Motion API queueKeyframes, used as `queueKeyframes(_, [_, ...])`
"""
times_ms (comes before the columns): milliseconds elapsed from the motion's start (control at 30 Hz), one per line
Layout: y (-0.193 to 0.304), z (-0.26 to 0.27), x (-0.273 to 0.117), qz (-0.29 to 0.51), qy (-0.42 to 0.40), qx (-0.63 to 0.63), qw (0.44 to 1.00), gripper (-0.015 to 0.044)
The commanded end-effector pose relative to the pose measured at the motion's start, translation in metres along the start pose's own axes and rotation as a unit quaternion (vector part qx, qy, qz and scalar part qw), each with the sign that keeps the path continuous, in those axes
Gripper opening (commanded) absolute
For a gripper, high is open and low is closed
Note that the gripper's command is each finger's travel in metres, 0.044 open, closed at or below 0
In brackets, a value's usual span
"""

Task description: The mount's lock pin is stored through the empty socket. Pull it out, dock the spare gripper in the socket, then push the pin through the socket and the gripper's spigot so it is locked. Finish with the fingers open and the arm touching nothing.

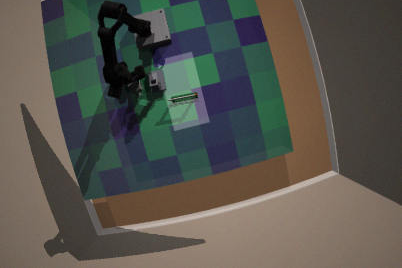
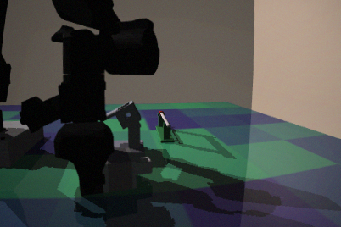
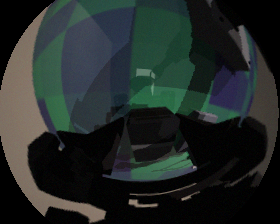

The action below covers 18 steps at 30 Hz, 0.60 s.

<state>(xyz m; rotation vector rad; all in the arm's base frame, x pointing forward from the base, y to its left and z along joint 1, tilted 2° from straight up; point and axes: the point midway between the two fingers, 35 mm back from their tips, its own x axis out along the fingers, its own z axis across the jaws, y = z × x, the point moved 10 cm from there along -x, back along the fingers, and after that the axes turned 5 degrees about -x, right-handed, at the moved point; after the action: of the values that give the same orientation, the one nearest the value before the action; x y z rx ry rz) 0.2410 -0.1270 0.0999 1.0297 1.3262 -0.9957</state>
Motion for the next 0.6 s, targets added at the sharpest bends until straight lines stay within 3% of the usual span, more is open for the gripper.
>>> queueKeyframes(0, [0.0,0.0,-0.001,0.001,0.0,0.0,1.0,0.044])
queueKeyframes(567, [-0.004,-0.003,-0.035,-0.013,0.012,0.001,1.0,0.044])
